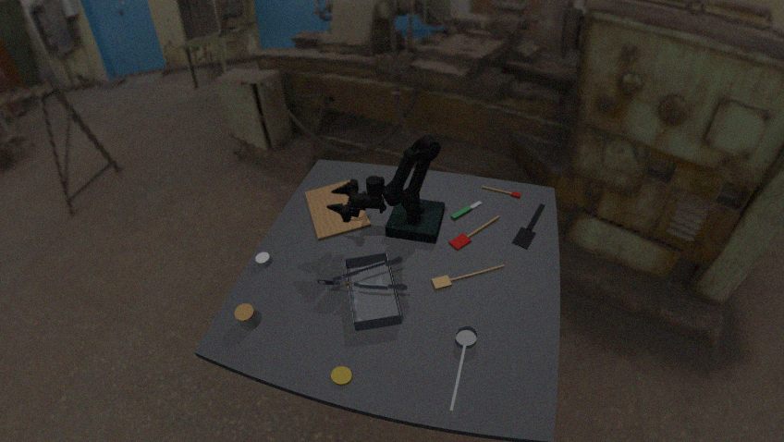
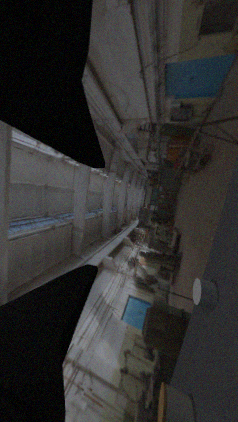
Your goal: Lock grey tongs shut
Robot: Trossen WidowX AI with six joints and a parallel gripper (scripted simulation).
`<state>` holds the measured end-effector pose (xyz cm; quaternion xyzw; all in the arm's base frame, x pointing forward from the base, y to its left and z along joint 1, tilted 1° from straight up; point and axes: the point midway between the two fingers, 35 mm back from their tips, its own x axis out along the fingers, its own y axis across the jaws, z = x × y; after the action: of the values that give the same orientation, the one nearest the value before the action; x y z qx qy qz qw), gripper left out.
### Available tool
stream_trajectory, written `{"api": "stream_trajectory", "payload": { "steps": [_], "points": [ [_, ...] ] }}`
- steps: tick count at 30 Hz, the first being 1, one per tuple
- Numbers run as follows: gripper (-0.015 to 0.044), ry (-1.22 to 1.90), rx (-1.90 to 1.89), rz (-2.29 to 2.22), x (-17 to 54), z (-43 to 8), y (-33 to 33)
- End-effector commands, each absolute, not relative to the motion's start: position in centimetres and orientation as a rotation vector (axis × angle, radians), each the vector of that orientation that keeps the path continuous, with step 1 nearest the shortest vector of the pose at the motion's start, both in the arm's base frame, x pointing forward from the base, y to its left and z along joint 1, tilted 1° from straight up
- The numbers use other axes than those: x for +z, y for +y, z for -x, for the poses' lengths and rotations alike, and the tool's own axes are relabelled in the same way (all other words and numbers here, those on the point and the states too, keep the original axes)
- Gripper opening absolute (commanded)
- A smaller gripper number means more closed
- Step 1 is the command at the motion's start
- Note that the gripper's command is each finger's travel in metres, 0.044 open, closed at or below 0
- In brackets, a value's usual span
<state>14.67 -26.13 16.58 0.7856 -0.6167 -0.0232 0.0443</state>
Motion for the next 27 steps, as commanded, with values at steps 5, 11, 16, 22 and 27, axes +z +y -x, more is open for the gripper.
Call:
{"api": "stream_trajectory", "payload": {
  "steps": [5, 11, 16, 22, 27],
  "points": [
    [0.0440, -1.758, -0.263, -2.388, 16.2, -17.0, -26.7],
    [0.0440, -1.226, -0.805, -2.260, 14.6, -24.8, -27.3],
    [0.0440, -0.706, -1.095, -2.064, 13.2, -30.5, -26.0],
    [0.0440, -0.062, -1.235, -1.784, 11.6, -35.8, -22.2],
    [0.0440, 0.443, -1.217, -1.493, 11.0, -38.2, -18.3]
  ]
}}
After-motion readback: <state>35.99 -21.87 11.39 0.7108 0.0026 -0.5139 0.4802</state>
